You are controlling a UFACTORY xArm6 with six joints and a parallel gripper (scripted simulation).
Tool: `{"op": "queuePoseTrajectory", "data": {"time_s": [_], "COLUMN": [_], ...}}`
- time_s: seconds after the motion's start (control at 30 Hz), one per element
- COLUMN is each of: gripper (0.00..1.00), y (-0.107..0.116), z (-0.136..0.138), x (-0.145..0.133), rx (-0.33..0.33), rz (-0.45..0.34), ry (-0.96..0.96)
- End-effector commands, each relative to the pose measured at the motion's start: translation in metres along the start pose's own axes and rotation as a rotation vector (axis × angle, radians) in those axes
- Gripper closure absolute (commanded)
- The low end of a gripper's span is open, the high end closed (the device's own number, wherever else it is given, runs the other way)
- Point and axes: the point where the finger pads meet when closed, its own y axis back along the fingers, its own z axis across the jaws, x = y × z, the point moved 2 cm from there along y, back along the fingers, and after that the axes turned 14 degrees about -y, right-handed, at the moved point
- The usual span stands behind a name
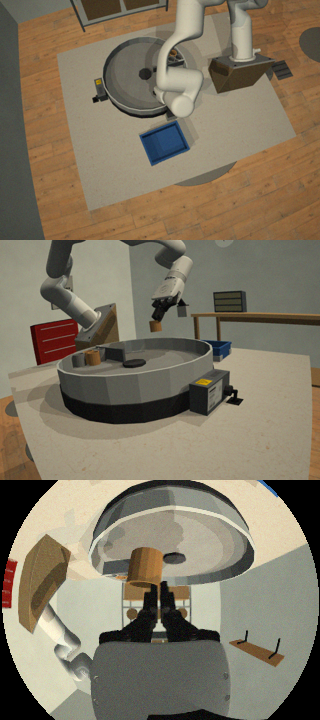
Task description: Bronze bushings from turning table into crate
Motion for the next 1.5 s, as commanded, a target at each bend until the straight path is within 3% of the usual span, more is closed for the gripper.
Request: {"op": "queuePoseTrajectory", "data": {"time_s": [0.0, 0.37, 0.43, 0.57, 0.8, 1.47], "gripper": [1.00, 1.00, 1.00, 1.00, 1.00, 1.00], "y": [0.027, 0.080, 0.080, 0.104, 0.129, 0.137], "z": [0.004, 0.006, 0.006, 0.007, 0.008, 0.008], "x": [0.033, 0.099, 0.099, 0.129, 0.161, 0.170], "rx": [-0.091, -0.291, -0.291, -0.385, -0.484, -0.514], "rz": [0.021, 0.072, 0.072, 0.095, 0.120, 0.127], "ry": [0.117, 0.364, 0.364, 0.479, 0.600, 0.636]}}
